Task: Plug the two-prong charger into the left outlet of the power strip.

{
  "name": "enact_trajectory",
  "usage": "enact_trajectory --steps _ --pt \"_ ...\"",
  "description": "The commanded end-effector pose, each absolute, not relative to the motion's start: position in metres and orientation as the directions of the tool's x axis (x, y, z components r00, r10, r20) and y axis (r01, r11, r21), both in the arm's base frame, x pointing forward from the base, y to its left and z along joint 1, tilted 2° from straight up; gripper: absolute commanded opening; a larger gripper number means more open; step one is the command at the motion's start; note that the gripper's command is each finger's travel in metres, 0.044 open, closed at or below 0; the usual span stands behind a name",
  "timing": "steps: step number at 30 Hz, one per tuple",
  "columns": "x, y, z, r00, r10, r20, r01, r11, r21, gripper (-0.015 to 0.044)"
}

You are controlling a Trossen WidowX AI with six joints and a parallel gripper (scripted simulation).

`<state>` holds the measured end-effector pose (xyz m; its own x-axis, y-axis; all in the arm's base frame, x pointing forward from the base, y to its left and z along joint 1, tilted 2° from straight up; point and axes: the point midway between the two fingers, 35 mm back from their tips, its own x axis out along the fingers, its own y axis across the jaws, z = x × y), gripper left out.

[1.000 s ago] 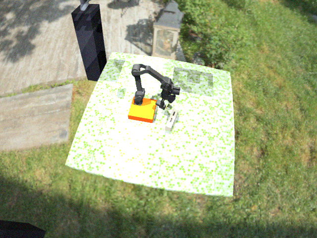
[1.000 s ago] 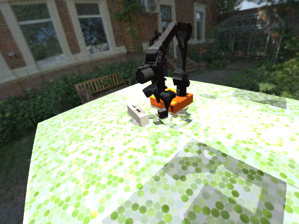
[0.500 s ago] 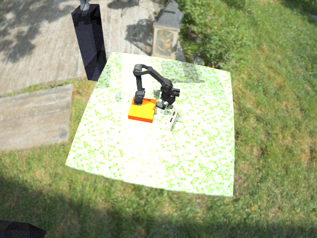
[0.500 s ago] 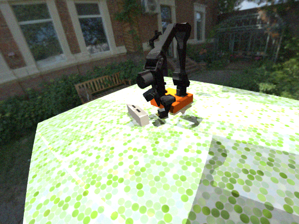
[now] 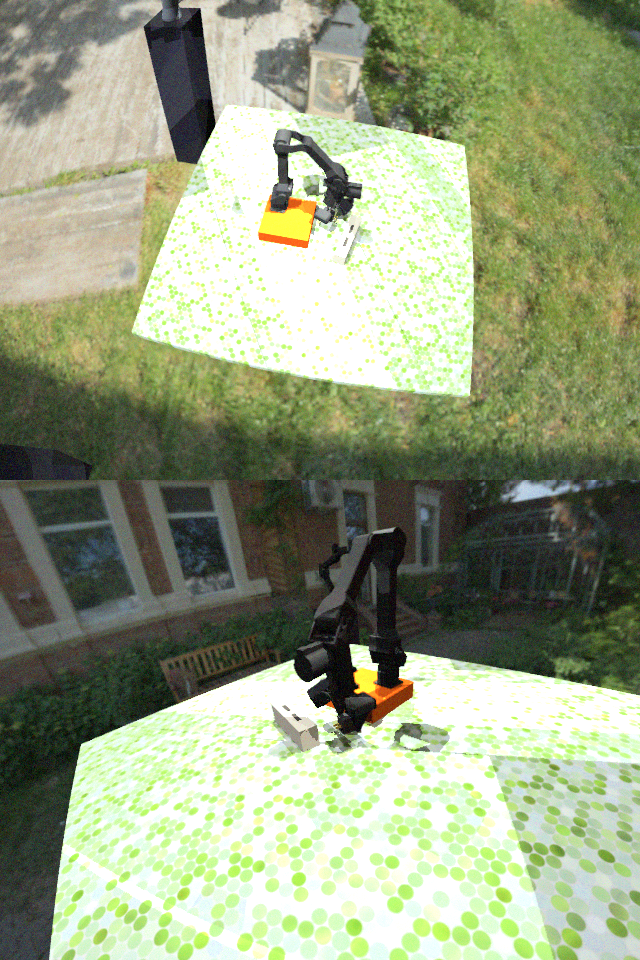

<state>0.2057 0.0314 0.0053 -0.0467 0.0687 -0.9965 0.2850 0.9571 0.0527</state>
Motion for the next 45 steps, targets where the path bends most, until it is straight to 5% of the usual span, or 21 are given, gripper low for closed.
enact_trajectory --steps 1,5,17,24,27,45 --pt "0.203 0.031 -0.003 -0.054 0.064 -0.996 0.290 0.956 0.046 0.0440" --pt "0.203 0.031 -0.004 -0.054 0.064 -0.996 0.290 0.956 0.046 0.0440" --pt "0.205 0.031 -0.001 -0.049 0.068 -0.996 0.285 0.957 0.052 0.0125" --pt "0.205 0.031 -0.001 -0.049 0.068 -0.996 0.285 0.957 0.052 0.0078" --pt "0.205 0.031 0.004 -0.050 0.068 -0.996 0.286 0.957 0.051 0.0000" --pt "0.199 0.029 0.052 -0.054 0.064 -0.996 0.287 0.957 0.046 0.0000"
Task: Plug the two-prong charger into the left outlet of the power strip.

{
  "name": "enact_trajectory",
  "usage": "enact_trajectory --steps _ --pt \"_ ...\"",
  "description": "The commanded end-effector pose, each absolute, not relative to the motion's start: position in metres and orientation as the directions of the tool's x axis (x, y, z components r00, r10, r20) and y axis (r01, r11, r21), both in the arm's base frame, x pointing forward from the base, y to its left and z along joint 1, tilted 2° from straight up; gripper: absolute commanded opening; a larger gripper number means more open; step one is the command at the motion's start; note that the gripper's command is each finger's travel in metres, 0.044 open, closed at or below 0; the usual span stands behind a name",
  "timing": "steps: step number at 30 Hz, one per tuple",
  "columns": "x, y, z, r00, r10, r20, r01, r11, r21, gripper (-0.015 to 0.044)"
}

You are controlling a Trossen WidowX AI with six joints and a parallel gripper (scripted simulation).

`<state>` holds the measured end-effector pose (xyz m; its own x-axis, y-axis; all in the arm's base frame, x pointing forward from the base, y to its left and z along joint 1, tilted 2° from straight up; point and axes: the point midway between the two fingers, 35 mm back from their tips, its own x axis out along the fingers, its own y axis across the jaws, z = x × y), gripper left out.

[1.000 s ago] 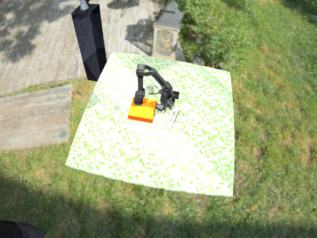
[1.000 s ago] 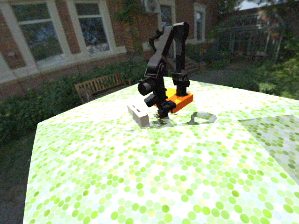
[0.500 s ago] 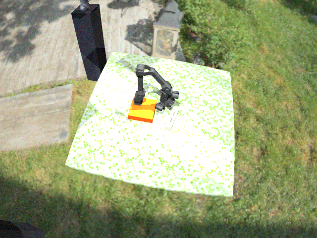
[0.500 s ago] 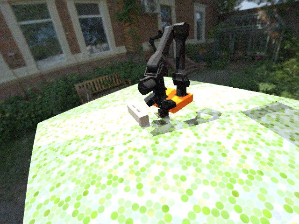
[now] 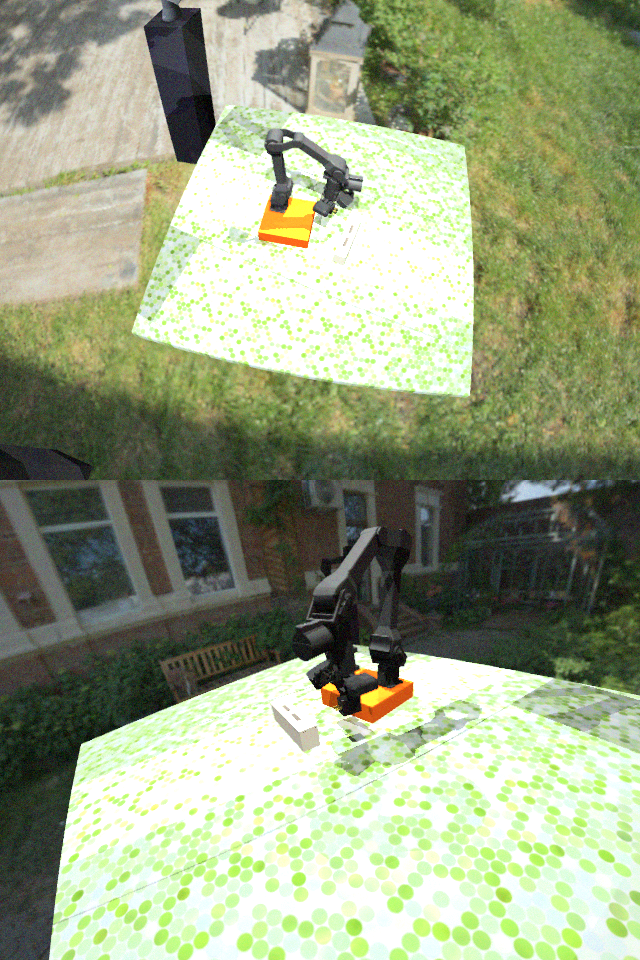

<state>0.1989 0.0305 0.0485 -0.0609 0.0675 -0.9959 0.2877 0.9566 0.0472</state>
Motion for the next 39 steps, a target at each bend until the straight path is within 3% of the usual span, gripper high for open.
enact_trajectory --steps 1,39 --pt "0.199 0.028 0.051 -0.054 0.064 -0.997 0.285 0.957 0.046 0.0000" --pt "0.199 -0.018 0.011 -0.052 0.054 -0.997 0.189 0.981 0.043 0.0000"
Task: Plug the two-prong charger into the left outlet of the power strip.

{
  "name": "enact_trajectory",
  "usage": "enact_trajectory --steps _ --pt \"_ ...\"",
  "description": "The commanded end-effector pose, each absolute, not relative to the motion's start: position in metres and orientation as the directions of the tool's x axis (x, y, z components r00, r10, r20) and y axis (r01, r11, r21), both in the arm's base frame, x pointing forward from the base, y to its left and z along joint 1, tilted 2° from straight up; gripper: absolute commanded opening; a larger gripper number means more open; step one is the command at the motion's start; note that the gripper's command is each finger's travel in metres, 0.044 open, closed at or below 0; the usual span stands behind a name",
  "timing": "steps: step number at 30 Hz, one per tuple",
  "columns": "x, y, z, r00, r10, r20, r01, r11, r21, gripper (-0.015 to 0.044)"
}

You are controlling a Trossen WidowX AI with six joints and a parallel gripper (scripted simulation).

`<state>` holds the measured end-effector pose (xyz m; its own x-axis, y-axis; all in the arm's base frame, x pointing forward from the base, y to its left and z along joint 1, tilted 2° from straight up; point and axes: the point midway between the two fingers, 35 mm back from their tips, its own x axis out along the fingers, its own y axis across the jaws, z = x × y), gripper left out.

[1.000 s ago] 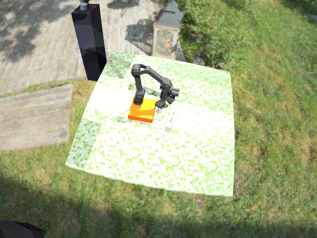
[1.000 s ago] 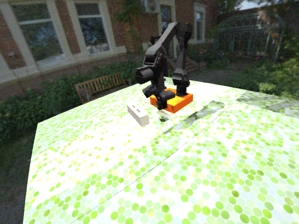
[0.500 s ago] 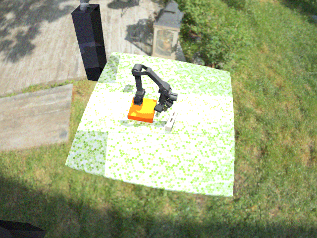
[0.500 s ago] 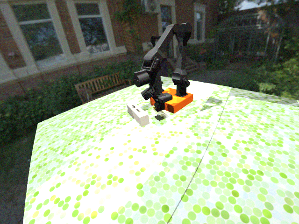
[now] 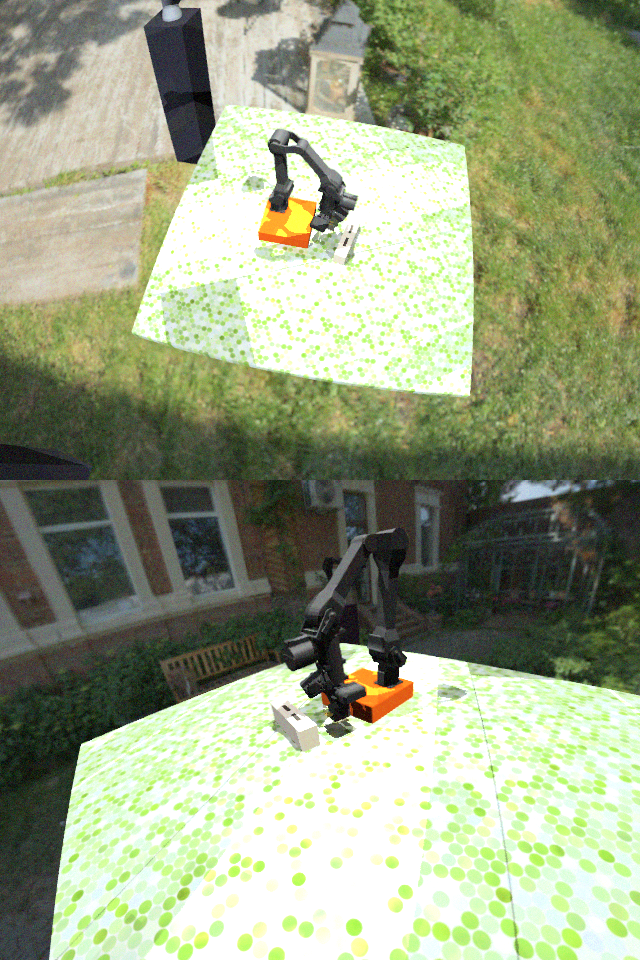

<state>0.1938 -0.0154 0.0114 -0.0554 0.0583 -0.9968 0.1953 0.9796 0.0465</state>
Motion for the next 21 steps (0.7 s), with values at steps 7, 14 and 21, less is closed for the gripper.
enact_trajectory --steps 7,14,21 --pt "0.207 -0.021 0.011 -0.052 0.053 -0.997 0.186 0.982 0.043 0.0000" --pt "0.215 -0.023 0.010 -0.051 0.053 -0.997 0.183 0.982 0.043 0.0000" --pt "0.223 -0.026 0.008 -0.051 0.053 -0.997 0.179 0.983 0.043 0.0000"
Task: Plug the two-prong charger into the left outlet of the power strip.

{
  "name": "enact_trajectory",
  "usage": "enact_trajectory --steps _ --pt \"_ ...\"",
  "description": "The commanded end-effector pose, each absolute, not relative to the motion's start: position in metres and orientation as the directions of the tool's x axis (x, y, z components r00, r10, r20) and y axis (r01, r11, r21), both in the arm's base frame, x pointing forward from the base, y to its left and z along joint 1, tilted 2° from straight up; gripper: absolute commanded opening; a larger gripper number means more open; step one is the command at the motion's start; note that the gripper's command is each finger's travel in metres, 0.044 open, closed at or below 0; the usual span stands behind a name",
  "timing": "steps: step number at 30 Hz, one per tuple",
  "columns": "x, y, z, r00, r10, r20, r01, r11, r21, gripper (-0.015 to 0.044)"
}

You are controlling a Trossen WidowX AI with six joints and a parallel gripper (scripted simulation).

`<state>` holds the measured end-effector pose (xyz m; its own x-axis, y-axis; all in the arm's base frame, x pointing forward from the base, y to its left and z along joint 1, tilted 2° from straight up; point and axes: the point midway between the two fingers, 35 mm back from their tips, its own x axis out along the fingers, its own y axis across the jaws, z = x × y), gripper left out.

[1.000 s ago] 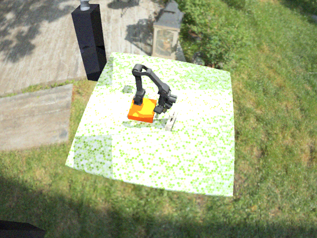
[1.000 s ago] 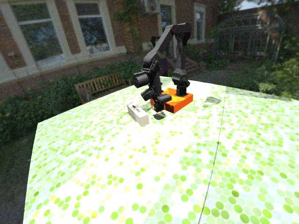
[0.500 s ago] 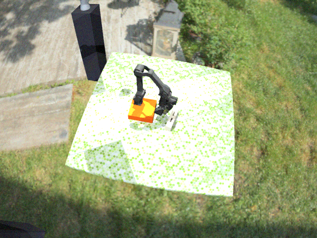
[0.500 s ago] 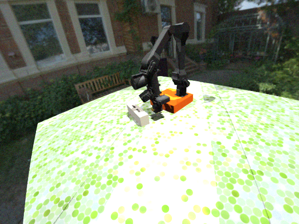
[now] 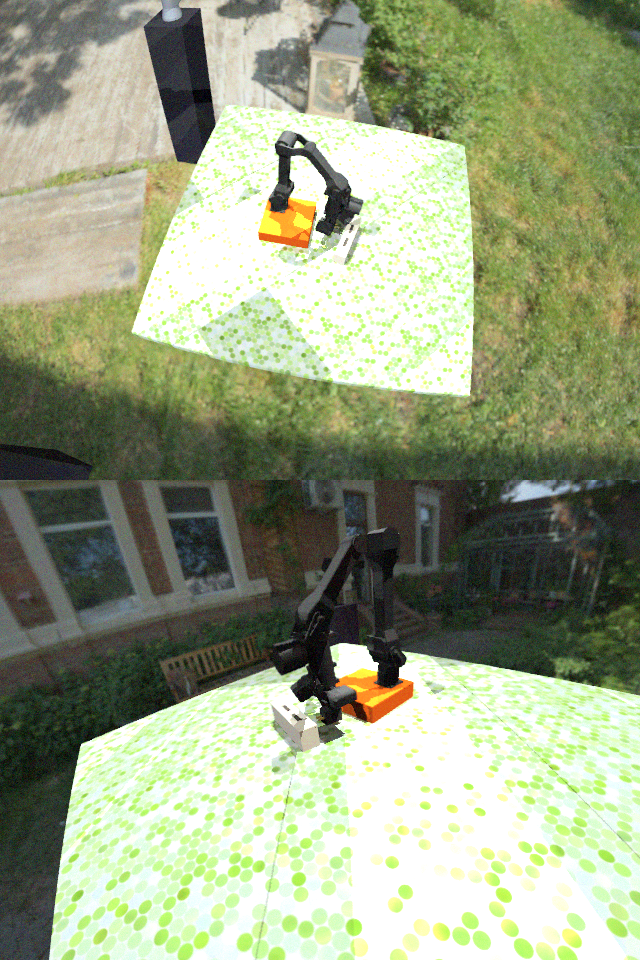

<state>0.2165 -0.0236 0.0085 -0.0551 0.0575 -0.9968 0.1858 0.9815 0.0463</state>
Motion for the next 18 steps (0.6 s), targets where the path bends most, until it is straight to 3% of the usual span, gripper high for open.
enact_trajectory --steps 1,18 --pt "0.224 -0.027 0.008 -0.051 0.053 -0.997 0.179 0.983 0.043 0.0000" --pt "0.237 -0.032 0.005 -0.050 0.052 -0.997 0.174 0.984 0.043 0.0000"
